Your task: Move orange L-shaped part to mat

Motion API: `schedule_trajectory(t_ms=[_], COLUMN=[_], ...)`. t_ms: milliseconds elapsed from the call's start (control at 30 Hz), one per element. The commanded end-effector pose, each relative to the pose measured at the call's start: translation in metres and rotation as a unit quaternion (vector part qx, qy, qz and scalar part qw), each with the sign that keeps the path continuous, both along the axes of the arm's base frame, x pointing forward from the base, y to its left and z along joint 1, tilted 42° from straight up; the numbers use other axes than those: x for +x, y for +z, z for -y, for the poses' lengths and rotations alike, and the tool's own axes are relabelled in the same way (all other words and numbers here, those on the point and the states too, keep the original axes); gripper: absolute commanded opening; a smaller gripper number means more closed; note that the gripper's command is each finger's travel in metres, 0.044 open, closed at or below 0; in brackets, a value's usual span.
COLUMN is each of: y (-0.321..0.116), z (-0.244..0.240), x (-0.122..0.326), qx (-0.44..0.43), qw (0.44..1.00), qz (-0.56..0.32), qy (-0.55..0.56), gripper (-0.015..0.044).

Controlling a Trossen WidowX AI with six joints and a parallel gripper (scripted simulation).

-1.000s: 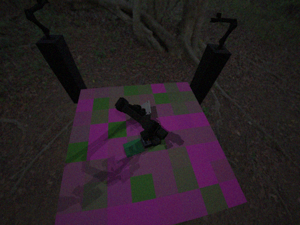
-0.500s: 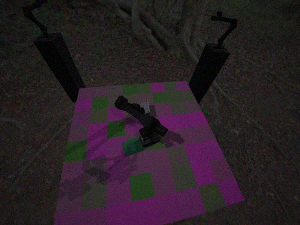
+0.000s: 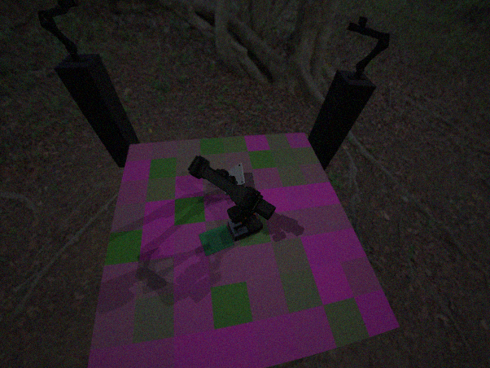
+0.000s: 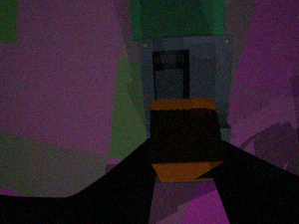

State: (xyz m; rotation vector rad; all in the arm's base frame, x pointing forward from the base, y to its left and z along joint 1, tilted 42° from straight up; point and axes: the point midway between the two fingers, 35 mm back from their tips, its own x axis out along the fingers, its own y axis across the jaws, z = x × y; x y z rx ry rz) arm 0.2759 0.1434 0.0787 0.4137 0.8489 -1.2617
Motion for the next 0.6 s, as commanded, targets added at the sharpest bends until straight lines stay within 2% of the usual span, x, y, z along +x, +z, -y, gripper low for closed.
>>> schedule_trajectory(t_ms=[0,267,567], y=[0.002,0.007,0.034], z=[-0.002,-0.002,0.032], x=[0.000,0.001,0.012], qx=[0.002,0.002,0.001], qw=[1.000,1.000,1.000], qz=[0.001,0.000,0.001], qy=[-0.003,-0.003,-0.003], gripper=[0.0000,0.0000,0.0000])
